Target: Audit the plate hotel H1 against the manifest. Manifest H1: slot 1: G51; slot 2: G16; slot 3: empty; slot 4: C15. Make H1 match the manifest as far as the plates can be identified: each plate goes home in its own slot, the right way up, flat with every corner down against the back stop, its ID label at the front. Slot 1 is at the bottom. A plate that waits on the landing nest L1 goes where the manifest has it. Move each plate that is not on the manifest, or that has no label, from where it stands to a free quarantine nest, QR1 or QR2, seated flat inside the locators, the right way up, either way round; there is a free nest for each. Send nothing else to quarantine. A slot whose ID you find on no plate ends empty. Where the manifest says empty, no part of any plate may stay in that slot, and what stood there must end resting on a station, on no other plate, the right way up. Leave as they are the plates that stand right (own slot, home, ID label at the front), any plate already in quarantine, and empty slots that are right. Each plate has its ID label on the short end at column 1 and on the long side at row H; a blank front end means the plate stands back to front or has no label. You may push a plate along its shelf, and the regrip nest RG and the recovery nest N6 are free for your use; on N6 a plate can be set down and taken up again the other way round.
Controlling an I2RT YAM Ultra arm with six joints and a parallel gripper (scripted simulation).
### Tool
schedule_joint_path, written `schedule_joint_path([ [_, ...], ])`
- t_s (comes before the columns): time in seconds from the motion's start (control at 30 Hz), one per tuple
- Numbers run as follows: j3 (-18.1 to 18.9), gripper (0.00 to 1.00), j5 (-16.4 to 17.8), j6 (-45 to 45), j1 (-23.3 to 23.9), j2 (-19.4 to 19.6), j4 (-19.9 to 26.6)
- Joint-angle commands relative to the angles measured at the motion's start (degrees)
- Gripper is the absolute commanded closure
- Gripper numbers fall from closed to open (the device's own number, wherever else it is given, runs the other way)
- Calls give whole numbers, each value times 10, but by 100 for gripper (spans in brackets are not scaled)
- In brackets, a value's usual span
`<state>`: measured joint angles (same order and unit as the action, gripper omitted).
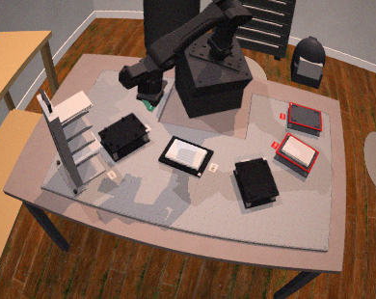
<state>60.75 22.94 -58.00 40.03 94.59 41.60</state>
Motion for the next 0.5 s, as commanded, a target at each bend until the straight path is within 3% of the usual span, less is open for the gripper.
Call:
schedule_joint_path([
  [0.0, 22, 100, 9, -17, 11, 7, 31],
  [0.2, 52, 100, 27, -42, 16, 31, 73],
  [0.47, 24, 100, 24, -71, -9, -2, 69],
])
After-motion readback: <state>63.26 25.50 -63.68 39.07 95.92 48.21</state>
